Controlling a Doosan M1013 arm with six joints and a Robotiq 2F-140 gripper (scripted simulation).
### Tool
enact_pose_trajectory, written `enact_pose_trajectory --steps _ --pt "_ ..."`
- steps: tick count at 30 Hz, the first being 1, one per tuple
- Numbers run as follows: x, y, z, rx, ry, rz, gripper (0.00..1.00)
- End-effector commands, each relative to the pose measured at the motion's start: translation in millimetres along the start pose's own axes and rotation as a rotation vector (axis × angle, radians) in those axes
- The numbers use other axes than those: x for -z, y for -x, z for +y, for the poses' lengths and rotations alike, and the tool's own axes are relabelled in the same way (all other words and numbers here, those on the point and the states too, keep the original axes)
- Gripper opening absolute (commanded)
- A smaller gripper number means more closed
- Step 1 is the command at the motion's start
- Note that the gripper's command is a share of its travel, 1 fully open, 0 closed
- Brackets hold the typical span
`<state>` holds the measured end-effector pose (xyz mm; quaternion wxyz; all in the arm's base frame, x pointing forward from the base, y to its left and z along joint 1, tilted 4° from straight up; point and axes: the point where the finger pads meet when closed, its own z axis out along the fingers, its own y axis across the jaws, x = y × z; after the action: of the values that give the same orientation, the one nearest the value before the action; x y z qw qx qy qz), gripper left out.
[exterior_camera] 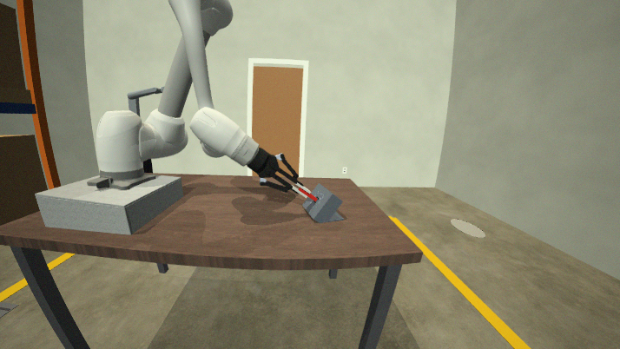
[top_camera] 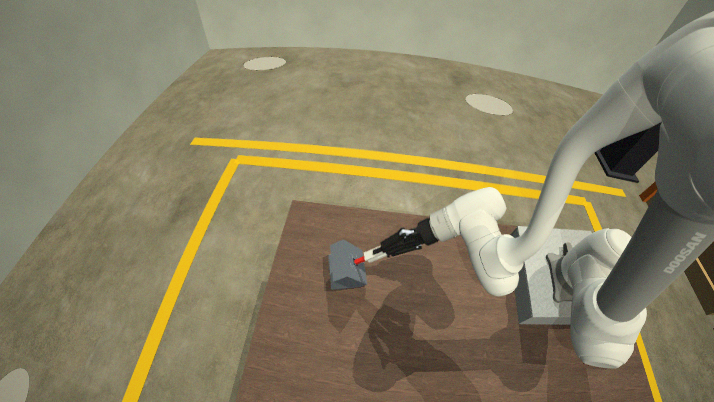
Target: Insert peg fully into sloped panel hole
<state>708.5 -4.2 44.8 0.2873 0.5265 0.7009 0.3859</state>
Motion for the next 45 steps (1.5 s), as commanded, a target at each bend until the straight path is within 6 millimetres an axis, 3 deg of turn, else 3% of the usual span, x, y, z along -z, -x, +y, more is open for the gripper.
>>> enact_pose_trajectory --steps 1,45 --pt "-2 0 0 0.000 0.000 0.000 0.00" --pt "-26 0 0 0.000 0.000 0.000 0.00"
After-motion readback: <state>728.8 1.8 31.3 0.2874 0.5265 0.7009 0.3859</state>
